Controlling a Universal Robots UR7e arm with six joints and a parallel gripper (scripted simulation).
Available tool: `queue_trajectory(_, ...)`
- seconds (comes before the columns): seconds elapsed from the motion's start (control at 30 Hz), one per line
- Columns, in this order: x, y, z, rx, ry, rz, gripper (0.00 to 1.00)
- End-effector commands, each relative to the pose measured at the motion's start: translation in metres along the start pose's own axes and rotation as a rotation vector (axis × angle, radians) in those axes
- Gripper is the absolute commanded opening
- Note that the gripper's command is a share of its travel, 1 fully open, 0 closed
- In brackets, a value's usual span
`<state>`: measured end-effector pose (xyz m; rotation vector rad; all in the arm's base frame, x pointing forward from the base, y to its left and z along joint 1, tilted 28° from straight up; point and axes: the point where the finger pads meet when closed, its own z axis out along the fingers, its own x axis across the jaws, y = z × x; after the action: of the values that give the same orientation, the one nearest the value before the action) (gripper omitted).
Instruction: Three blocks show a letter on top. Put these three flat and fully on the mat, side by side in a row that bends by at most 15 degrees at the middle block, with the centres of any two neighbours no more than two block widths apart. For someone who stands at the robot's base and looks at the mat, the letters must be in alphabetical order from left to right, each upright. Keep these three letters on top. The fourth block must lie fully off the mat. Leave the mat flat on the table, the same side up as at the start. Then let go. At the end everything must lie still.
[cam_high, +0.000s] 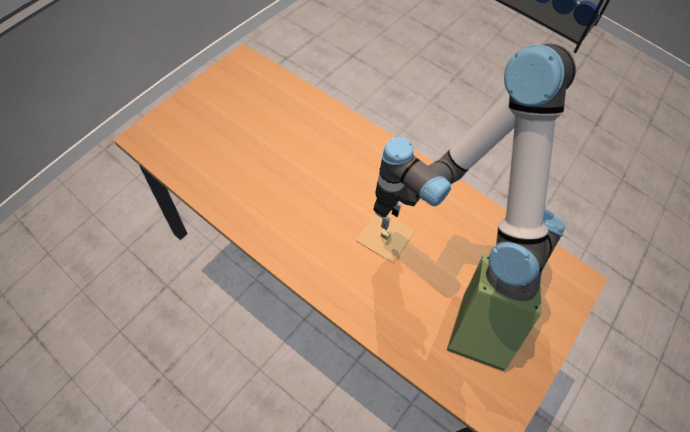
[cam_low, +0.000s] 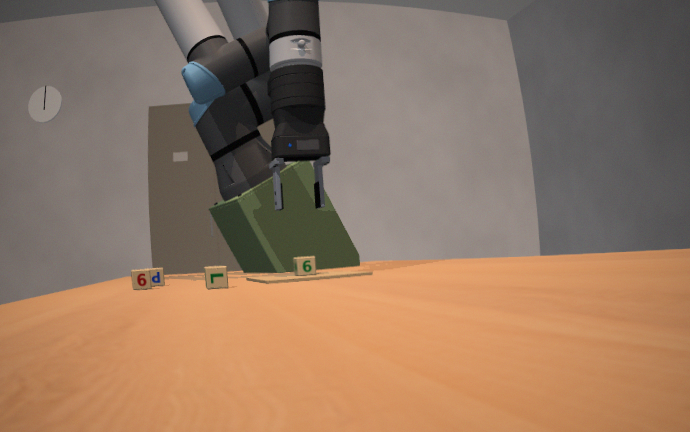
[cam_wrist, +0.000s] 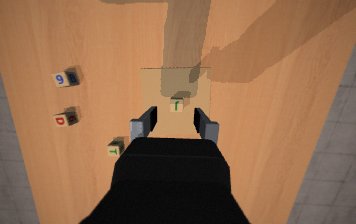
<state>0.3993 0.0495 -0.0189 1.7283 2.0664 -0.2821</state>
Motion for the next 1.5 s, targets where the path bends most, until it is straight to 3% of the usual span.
queue_trajectory(0.0, 0.000, 0.001, -0.001, -0.003, -0.001, 0.001, 1.00)
queue_trajectory(0.7, -0.004, 0.003, -0.001, -0.003, 0.001, 0.056, 1.00)
queue_trajectory(1.47, -0.025, 0.012, 0.002, 0.002, 0.008, 0.488, 1.00)
